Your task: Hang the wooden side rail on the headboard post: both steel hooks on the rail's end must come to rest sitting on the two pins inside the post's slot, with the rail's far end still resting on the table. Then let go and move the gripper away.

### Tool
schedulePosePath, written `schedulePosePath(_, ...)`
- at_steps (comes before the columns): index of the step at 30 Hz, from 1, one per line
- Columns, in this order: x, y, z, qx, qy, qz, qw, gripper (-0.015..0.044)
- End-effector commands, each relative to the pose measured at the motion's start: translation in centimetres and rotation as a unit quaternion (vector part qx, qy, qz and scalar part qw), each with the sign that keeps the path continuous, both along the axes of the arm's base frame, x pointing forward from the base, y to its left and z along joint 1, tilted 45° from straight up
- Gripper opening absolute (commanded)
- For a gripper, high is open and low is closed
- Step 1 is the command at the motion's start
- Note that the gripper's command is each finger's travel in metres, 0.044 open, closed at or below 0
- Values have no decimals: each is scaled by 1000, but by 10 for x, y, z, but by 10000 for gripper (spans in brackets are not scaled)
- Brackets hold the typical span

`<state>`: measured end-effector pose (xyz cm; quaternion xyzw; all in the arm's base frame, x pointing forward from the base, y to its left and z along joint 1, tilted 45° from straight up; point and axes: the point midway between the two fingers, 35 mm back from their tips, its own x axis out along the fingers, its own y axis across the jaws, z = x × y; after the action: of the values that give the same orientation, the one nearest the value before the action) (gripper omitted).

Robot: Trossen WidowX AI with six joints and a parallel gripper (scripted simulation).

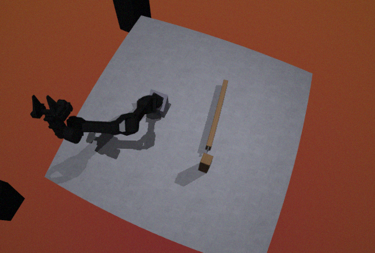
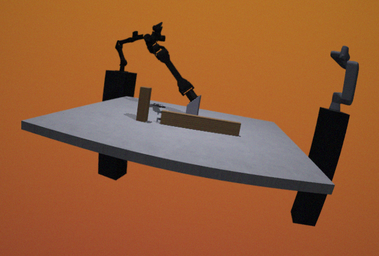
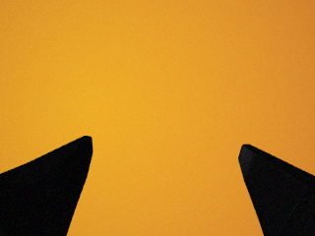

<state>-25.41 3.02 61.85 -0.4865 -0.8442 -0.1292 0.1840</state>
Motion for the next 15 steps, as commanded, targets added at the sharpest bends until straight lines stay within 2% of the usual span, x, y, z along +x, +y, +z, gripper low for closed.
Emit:
schedulePosePath(1,0,0,0,0,0,0,1000,426)
schedulePosePath(2,1,-1,1,1,0,2,1000,440)
schedulePosePath(9,16,-9,13,14,-7,27,1000,440)
schedulePosePath(15,6,-38,8,62,-68,50,994,440)
